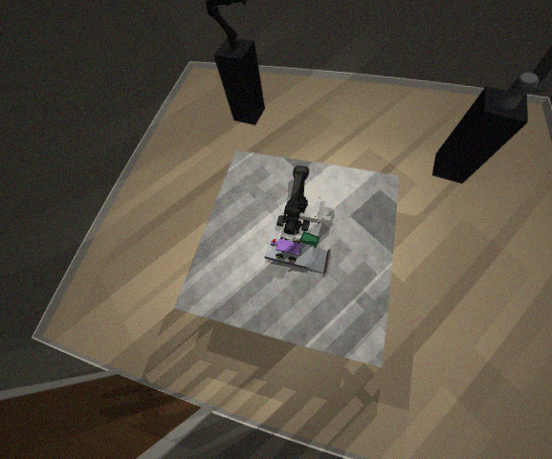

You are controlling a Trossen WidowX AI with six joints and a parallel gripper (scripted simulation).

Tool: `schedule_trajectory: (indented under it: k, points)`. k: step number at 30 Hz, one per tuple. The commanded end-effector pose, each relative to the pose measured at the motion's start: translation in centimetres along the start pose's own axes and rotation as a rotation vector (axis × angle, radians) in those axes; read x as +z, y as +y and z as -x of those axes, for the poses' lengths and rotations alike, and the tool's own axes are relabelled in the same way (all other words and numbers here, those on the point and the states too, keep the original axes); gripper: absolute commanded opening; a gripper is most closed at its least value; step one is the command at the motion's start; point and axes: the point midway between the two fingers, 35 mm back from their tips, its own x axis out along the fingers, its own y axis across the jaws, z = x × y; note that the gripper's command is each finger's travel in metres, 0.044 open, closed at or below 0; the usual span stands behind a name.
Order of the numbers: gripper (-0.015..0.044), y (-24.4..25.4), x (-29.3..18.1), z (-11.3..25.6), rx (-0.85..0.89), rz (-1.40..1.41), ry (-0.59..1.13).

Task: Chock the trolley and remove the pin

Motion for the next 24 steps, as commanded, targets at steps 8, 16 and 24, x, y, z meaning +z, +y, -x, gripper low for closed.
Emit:
schedule_trajectory:
  k: [8, 16, 24]
  points:
    - [0.0000, 3.4, 0.8, -0.3, 0.000, -0.005, -0.004]
    - [0.0000, 6.3, 1.4, -0.6, 0.003, -0.005, -0.005]
    - [0.0000, 9.6, 2.1, -0.9, 0.006, -0.005, -0.005]
